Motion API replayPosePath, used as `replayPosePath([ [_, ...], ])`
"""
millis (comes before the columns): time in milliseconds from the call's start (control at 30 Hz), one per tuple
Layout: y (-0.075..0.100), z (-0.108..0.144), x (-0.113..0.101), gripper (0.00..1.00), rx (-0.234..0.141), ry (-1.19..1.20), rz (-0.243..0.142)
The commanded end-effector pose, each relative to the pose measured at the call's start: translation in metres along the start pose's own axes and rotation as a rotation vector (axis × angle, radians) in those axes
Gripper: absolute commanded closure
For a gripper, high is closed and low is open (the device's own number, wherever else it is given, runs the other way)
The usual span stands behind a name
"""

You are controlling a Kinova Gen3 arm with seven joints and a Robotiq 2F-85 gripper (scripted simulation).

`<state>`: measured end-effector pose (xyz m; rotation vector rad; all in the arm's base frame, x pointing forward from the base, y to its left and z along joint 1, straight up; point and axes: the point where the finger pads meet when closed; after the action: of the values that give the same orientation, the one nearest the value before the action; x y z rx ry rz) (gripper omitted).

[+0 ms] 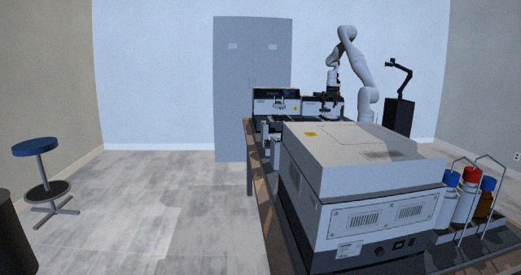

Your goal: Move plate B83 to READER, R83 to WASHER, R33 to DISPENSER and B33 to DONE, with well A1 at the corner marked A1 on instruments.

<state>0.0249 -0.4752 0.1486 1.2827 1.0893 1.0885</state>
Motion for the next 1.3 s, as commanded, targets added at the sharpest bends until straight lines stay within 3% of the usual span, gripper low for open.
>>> replayPosePath([
  [0,0.005,0.0,0.0,0.0,-0.001,0.0,-0.002],
  [833,0.035,0.0,0.0,0.0,-0.001,0.0,-0.002],
  [1267,0.039,0.0,0.003,0.0,-0.001,-0.04,-0.002],
])
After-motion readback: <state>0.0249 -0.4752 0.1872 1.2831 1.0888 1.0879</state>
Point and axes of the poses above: the point where the finger pads meet when closed, its own y axis back along the fingers, its own z axis across the jaws, x = y × z, and after that the axes turned 11 degrees about -y, right-handed
